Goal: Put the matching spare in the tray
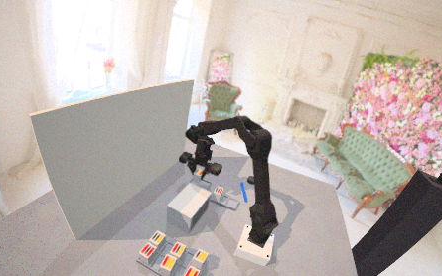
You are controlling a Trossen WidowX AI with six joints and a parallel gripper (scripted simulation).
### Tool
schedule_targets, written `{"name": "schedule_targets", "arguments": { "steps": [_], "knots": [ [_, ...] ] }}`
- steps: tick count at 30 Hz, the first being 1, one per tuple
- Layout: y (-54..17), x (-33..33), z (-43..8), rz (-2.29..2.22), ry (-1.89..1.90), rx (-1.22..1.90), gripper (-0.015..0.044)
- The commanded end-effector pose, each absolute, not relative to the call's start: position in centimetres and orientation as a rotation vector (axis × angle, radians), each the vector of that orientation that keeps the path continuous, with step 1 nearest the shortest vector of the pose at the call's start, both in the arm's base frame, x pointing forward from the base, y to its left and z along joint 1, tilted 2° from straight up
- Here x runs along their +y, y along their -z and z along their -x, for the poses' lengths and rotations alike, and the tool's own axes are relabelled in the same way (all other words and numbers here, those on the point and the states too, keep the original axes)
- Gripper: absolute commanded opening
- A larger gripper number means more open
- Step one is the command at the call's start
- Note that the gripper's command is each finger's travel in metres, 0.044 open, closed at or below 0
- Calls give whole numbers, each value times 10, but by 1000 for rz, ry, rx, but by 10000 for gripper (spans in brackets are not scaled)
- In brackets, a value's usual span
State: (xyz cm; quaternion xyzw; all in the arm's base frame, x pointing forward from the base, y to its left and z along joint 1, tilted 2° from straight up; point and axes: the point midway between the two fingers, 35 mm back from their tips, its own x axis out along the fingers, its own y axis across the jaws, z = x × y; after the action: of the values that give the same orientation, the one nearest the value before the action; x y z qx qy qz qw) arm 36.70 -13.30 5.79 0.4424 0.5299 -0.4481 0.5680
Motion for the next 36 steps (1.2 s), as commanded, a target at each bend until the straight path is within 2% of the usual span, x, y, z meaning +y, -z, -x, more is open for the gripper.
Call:
{"name": "schedule_targets", "arguments": {
  "steps": [1, 36],
  "knots": [
    [-54, -133, -366, -1037, 1051, 1249, 0],
    [-27, -132, -361, -1037, 1052, 1249, 0]
  ]
}}
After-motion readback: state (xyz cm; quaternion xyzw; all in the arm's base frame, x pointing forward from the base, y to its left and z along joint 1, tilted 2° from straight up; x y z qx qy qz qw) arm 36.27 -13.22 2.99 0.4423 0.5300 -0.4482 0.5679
